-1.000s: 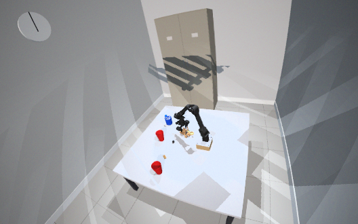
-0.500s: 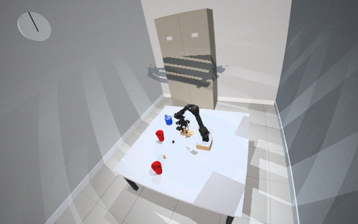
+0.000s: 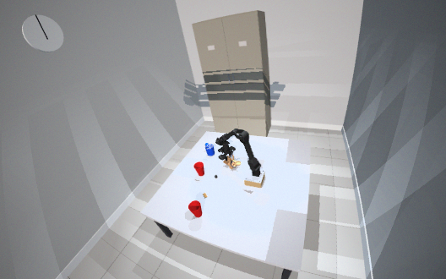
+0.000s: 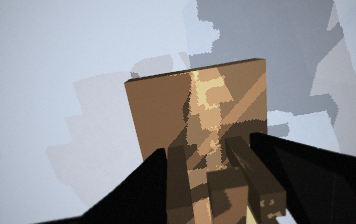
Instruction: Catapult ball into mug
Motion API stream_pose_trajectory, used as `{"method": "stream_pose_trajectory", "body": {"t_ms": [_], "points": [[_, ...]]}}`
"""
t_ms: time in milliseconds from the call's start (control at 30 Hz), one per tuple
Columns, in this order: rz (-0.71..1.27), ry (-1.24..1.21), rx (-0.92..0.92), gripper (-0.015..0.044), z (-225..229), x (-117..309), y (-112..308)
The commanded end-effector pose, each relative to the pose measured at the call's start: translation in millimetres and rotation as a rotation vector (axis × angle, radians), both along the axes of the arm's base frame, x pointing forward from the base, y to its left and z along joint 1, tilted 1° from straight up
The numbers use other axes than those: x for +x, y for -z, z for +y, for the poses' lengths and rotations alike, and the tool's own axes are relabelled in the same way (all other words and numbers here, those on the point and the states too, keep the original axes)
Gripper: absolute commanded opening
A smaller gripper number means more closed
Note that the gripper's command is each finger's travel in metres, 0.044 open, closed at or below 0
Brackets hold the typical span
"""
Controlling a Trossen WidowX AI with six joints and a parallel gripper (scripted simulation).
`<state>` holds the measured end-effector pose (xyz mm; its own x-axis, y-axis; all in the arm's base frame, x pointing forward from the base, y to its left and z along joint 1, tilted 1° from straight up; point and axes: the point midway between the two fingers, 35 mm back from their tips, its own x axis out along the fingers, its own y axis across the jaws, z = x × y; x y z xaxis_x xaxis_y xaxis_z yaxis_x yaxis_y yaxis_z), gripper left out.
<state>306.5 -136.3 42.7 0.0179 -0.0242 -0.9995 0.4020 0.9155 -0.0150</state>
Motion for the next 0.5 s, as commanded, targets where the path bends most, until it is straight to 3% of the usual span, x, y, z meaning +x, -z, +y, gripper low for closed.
{"method": "stream_pose_trajectory", "body": {"t_ms": [0,467], "points": [[-0.004,0.004,-0.001,0.0,0,0,4],[-0.003,0.004,-0.001,0.0,-1,0,27]]}}
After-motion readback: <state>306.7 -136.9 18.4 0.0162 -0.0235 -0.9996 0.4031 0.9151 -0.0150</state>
